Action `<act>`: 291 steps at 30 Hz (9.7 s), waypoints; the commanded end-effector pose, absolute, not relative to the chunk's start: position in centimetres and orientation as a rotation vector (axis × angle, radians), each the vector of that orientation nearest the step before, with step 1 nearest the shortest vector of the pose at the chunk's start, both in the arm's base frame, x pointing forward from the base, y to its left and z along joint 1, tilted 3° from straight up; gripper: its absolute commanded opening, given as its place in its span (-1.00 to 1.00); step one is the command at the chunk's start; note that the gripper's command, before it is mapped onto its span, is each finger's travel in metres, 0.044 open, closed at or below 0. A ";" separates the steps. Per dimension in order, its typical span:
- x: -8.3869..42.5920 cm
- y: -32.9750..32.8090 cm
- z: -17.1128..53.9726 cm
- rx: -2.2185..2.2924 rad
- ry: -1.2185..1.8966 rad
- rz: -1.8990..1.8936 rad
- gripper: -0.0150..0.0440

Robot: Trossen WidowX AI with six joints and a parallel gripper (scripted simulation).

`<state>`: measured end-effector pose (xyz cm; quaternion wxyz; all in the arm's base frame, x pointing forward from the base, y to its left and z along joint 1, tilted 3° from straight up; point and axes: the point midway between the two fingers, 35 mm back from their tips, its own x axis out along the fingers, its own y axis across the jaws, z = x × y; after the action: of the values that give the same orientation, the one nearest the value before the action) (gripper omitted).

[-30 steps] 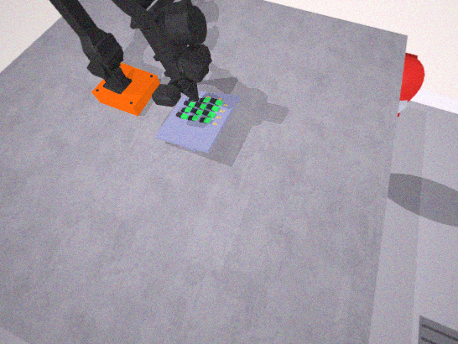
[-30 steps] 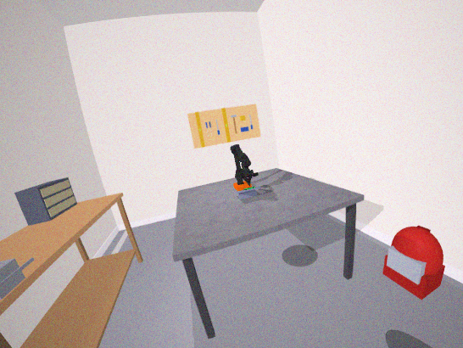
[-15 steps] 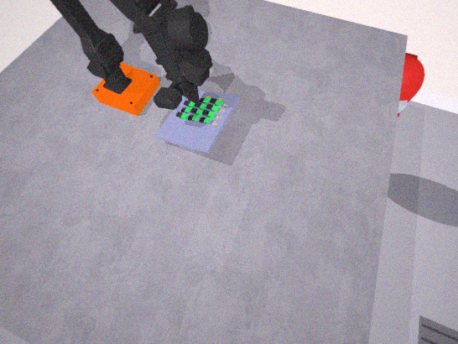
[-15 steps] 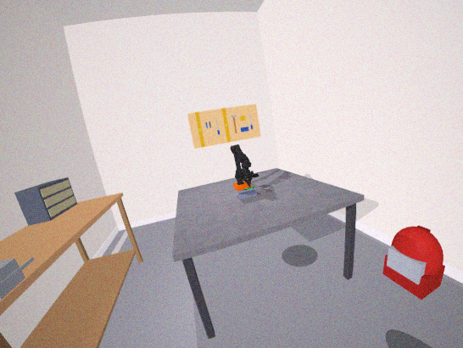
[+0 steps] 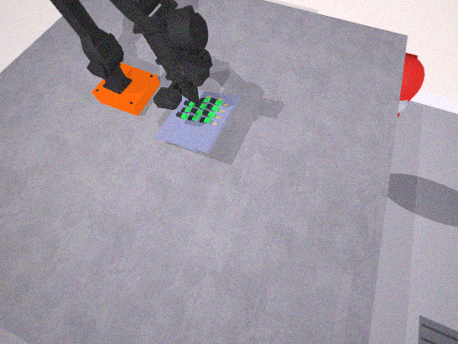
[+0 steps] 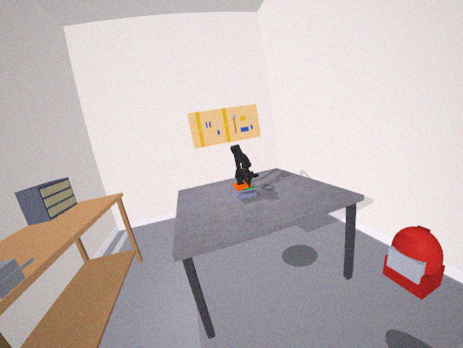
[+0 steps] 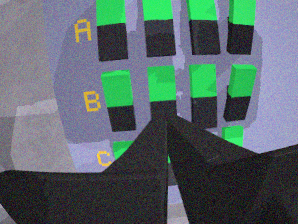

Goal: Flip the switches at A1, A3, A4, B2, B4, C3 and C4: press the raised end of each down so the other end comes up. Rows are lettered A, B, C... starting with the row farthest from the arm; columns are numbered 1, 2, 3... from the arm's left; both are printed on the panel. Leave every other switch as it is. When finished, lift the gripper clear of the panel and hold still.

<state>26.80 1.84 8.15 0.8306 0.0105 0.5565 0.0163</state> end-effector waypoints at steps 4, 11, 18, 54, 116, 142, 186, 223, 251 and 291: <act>26.8 1.8 8.1 0.022 1.180 0.030 -0.49; 26.8 1.8 8.0 0.022 1.180 0.030 -0.49; 26.9 1.8 7.9 0.022 1.180 0.030 -0.49; 26.4 1.8 9.8 0.022 1.190 0.033 -0.49; 28.8 -2.7 8.7 0.017 1.231 0.028 -0.49; 28.8 -2.7 8.6 0.017 1.231 0.028 -0.49; 29.0 -2.7 8.1 0.017 1.230 0.028 -0.49; 24.1 -0.6 9.5 0.019 1.235 0.029 -0.49; 25.0 -0.5 7.3 0.019 1.234 0.029 -0.49; 25.1 -0.5 7.1 0.019 1.234 0.029 -0.49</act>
<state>25.08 -0.43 7.20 0.8158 0.0102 0.5780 0.0150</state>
